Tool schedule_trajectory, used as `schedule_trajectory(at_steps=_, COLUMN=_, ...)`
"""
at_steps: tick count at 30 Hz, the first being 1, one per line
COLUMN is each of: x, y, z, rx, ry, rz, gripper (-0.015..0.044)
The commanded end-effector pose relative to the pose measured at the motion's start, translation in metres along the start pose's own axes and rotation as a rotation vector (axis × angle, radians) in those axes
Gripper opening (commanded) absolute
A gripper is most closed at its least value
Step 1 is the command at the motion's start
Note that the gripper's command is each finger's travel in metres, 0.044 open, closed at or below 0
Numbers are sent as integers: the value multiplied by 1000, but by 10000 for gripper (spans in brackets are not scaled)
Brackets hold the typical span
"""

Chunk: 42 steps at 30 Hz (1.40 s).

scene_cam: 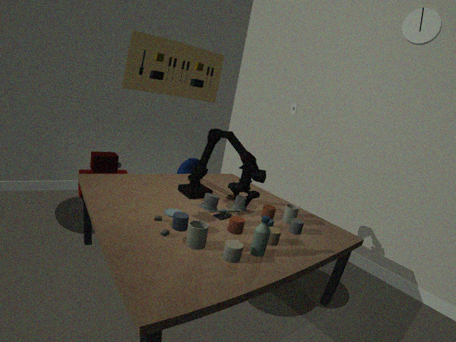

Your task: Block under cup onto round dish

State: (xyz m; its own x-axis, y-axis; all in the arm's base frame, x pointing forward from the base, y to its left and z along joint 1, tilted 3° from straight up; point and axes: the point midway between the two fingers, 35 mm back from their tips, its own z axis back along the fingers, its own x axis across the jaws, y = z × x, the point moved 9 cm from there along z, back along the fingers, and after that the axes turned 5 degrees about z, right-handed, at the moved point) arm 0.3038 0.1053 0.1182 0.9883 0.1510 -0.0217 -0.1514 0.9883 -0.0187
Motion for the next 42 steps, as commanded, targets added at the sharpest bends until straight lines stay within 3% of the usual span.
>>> schedule_trajectory(at_steps=1, x=0, y=0, z=0, rx=-3, ry=-1, rz=-2, gripper=210)
schedule_trajectory(at_steps=9, x=2, y=0, z=8, rx=-3, ry=-1, rz=-2, gripper=0)
schedule_trajectory(at_steps=42, x=8, y=1, z=50, rx=-3, ry=-2, rz=-2, gripper=0)
